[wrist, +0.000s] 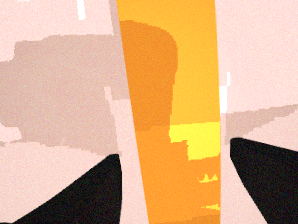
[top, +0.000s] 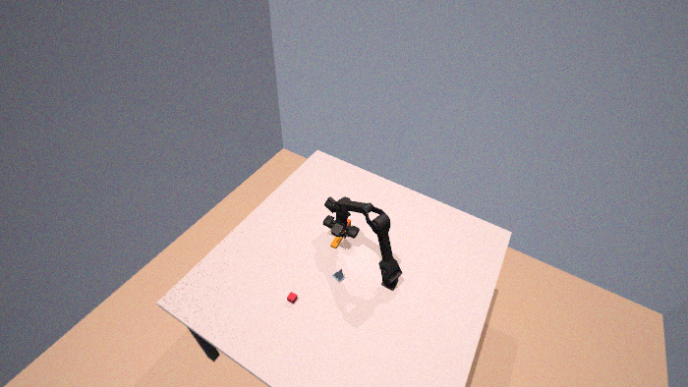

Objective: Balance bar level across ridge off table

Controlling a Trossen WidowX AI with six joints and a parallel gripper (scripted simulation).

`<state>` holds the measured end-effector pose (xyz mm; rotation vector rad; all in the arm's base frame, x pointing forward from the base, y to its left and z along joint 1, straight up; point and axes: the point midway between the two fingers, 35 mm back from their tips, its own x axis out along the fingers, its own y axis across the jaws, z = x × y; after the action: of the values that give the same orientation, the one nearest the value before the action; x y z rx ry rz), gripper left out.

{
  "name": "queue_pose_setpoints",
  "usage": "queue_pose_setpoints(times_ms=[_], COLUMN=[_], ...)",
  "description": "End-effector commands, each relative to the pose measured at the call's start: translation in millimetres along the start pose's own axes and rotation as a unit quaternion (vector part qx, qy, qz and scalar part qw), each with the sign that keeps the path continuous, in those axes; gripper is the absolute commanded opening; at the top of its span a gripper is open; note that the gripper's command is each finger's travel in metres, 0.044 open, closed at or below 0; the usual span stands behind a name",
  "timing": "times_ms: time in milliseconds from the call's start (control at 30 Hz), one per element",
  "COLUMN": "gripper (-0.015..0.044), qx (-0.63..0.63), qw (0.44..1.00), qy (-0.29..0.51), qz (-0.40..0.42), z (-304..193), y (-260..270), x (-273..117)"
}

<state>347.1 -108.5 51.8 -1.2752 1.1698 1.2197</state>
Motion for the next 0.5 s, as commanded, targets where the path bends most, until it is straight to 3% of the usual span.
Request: queue_pose_setpoints(times_ms=[0,267,367,467], gripper=[0.0157,0.0085,0.0006,0.0], qx=[0.0,0.0,0.0,0.0], qw=[1.0,1.0,1.0,1.0], qy=[0.0,0.0,0.0,0.0], qz=[0.0,0.0,0.0,0.0], z=[0.0,0.0,-0.3,-0.8], y=[0.0,0.0,-0.7,-2.0], x=[0.0,0.0,-3.8,-11.4])
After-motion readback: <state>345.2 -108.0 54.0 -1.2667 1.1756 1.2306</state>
